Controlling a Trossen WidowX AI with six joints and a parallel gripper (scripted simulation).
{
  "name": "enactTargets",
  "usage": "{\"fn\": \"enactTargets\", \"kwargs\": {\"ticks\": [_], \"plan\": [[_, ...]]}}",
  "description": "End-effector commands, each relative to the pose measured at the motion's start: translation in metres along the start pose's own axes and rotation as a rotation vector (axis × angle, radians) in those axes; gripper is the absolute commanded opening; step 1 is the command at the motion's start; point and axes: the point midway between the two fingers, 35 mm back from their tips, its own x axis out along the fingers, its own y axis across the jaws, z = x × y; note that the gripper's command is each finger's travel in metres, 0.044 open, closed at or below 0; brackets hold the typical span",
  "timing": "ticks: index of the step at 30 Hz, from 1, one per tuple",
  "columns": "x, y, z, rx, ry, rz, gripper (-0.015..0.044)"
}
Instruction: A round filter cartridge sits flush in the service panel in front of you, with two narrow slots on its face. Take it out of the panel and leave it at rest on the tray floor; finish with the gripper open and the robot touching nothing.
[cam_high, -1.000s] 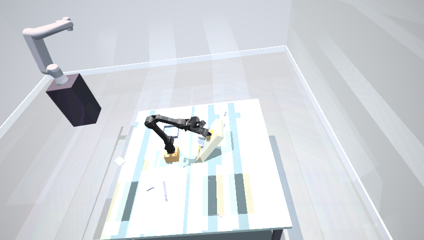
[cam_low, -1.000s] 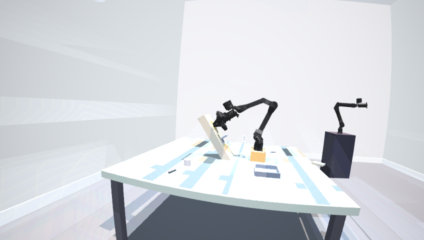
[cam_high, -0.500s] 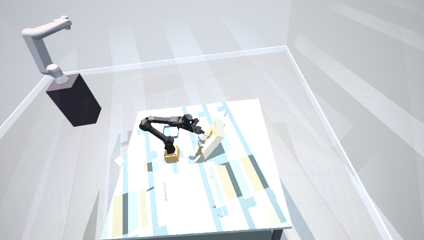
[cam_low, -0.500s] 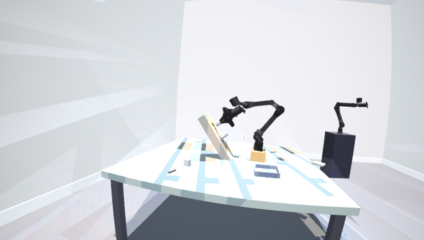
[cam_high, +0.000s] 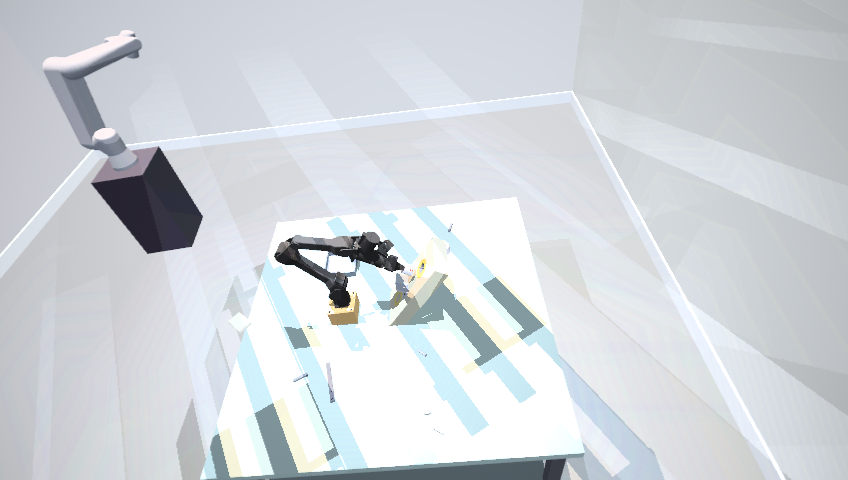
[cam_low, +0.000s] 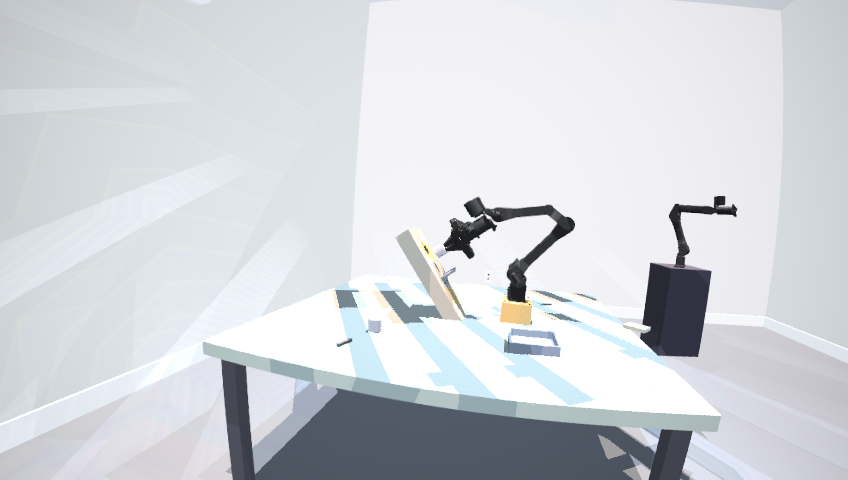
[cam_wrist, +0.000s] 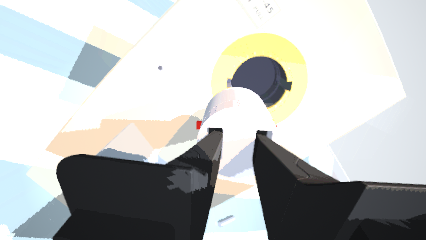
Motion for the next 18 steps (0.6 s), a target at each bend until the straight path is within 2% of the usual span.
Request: {"fn": "enactTargets", "kwargs": {"ticks": [1, 13, 16, 18], "plan": [[0.001, 0.008, -0.007, -0.006, -0.008, -0.003, 0.0], [0.007, 0.036, -0.034, -0.006, -0.007, -0.002, 0.0], [0.006, 0.032, -0.031, 0.0, 0.002, 0.002, 0.0079], [0.006, 0.032, -0.031, 0.0, 0.002, 0.002, 0.0096]]}}
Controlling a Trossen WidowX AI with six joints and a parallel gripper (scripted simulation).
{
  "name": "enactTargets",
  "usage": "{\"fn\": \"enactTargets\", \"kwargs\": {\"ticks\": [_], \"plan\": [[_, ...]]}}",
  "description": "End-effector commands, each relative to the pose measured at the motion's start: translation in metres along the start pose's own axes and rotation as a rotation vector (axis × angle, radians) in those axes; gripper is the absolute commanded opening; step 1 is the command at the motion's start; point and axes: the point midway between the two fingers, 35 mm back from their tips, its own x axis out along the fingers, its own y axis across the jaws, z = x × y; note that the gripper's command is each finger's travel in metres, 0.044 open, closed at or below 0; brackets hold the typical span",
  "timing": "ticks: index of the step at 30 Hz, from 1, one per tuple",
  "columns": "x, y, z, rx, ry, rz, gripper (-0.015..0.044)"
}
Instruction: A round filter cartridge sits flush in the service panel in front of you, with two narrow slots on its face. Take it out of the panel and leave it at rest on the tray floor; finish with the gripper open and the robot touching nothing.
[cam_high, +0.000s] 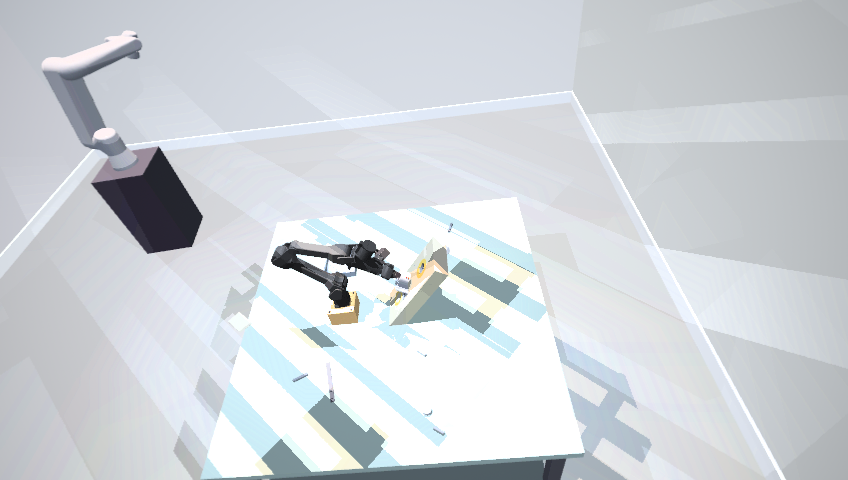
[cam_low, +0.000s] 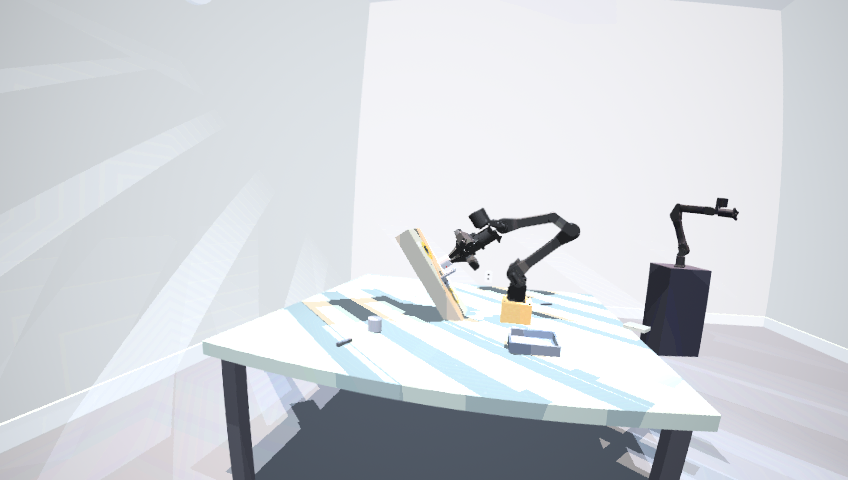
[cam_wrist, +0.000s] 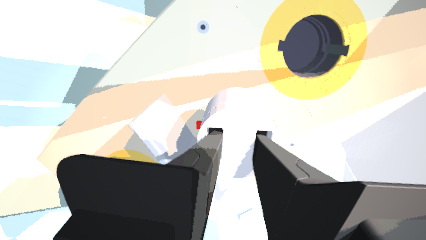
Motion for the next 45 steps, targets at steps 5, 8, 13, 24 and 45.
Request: {"fn": "enactTargets", "kwargs": {"ticks": [5, 8, 13, 24, 45], "plan": [[-0.001, -0.002, 0.002, -0.001, -0.005, -0.006, 0.0096], [0.0, -0.001, 0.001, -0.002, -0.007, -0.007, 0.0096], [-0.003, -0.009, 0.01, -0.007, -0.015, -0.01, 0.0096], [-0.015, -0.058, 0.056, -0.007, -0.017, -0.013, 0.0149], [-0.014, -0.006, 0.007, 0.789, 0.392, 0.17, 0.0305]]}}
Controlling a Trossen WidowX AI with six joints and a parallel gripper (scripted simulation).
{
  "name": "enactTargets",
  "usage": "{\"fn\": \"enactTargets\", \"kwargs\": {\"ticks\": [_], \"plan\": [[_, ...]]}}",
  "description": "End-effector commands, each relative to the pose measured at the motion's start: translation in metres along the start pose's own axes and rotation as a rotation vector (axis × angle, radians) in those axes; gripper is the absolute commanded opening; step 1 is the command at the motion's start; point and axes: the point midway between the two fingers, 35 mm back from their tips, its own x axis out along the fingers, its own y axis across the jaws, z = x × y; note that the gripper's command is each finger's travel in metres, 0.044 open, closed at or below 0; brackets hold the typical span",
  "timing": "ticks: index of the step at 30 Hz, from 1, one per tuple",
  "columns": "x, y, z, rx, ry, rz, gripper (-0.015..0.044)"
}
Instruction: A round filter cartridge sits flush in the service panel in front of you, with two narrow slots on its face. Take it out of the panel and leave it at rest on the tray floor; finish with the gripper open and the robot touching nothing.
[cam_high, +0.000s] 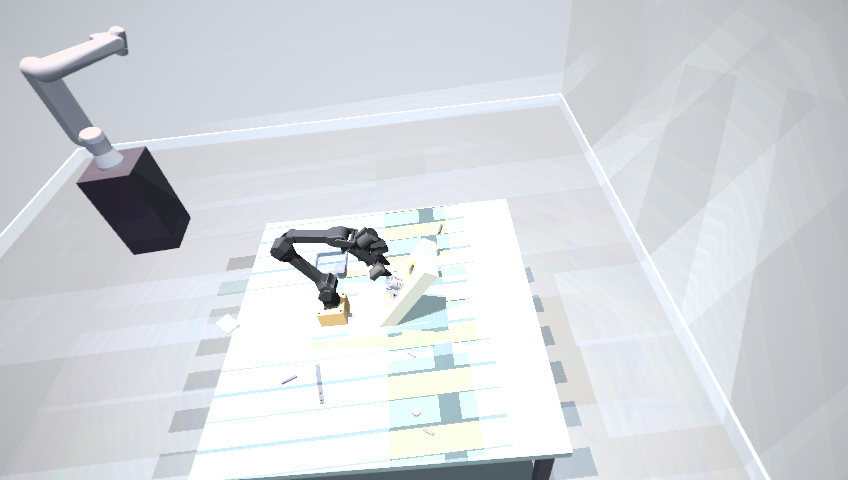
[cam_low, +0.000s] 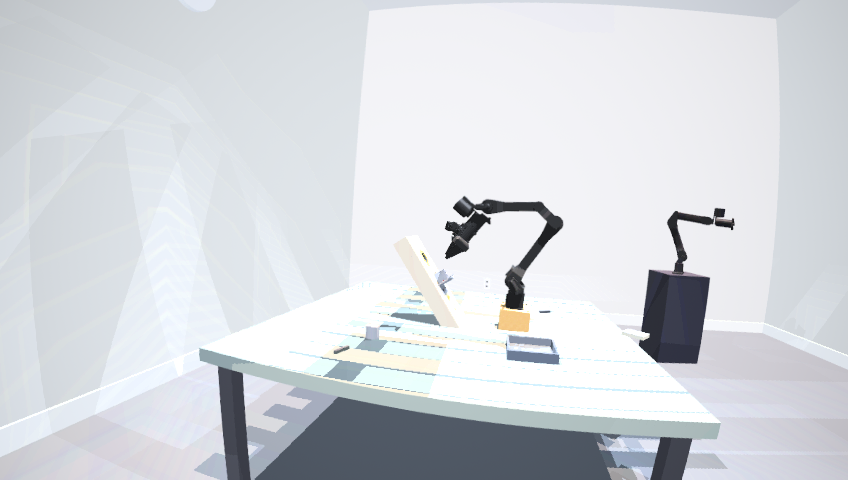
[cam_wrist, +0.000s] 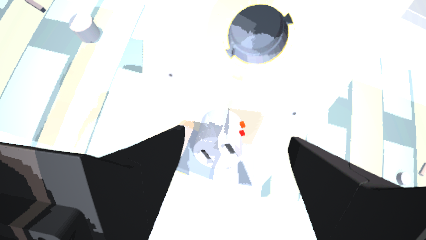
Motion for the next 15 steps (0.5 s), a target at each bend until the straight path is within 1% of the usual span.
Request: {"fn": "enactTargets", "kwargs": {"ticks": [1, 6, 15], "plan": [[0.017, 0.007, -0.033, 0.208, 0.131, 0.011, 0.0305], [0.018, 0.007, -0.033, 0.208, 0.131, 0.011, 0.0305], [0.033, 0.007, -0.034, 0.208, 0.13, 0.011, 0.0305]]}}
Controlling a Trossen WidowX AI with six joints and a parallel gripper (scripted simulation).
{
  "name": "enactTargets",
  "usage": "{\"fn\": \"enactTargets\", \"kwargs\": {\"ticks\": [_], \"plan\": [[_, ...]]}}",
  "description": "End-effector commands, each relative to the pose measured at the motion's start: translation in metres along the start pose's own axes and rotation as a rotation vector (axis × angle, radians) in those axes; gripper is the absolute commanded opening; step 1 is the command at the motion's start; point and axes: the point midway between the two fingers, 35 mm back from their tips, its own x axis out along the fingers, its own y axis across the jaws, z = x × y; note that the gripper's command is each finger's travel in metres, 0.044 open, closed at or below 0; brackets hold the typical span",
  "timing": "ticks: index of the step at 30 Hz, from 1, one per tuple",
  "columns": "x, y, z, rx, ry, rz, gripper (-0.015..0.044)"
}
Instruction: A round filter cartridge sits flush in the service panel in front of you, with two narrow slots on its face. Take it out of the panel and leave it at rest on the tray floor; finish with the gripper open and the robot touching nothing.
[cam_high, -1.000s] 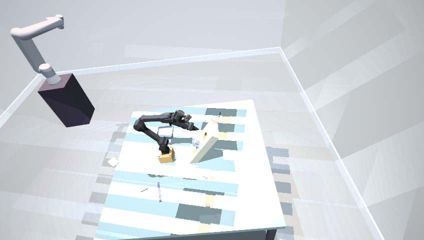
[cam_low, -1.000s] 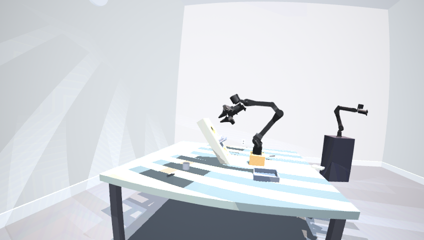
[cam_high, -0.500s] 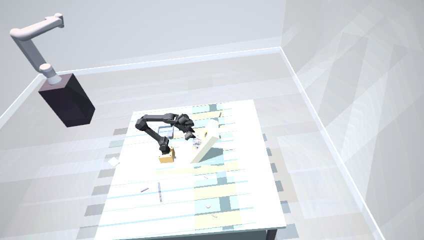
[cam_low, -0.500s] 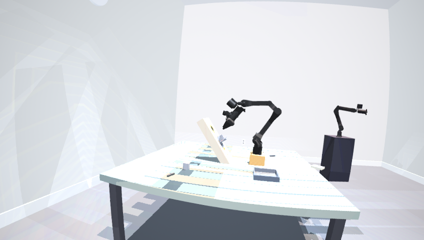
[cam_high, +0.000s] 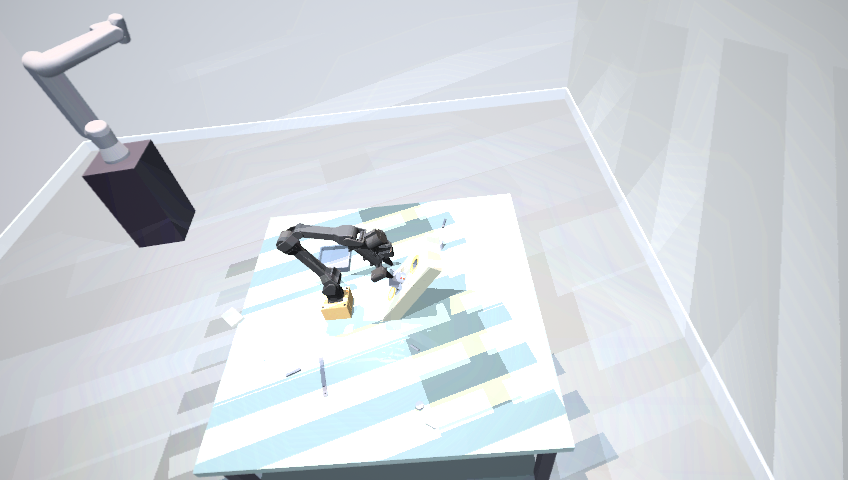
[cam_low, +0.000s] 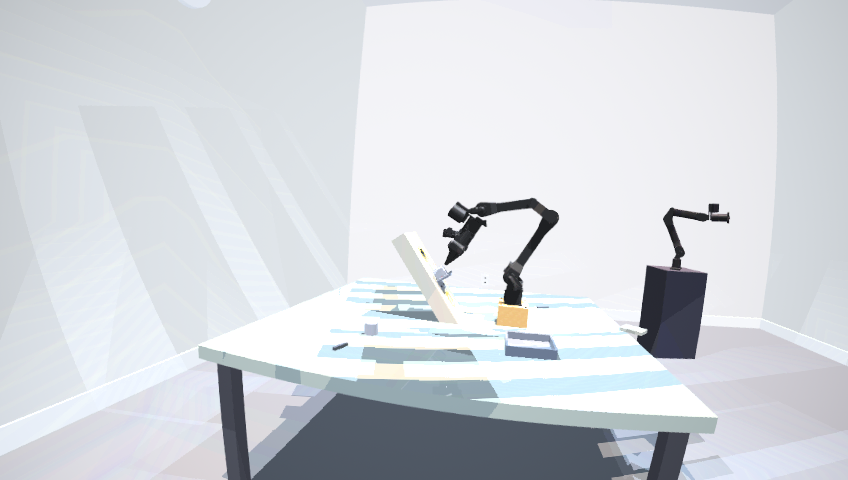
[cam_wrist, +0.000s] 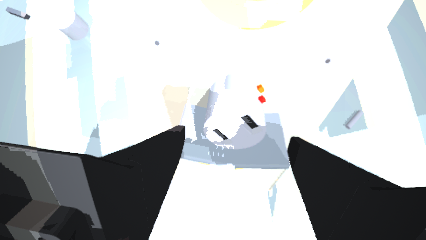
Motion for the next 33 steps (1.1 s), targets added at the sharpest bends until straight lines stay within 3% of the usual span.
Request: {"fn": "enactTargets", "kwargs": {"ticks": [1, 25, 28, 33], "plan": [[0.008, -0.001, -0.002, 0.007, 0.009, -0.003, 0.0305], [0.041, 0.0, -0.004, 0.007, 0.008, -0.003, 0.0305], [0.038, 0.0, -0.002, 0.001, 0.003, 0.001, 0.0226], [0.038, 0.0, -0.002, 0.001, 0.003, 0.001, 0.0193]]}}
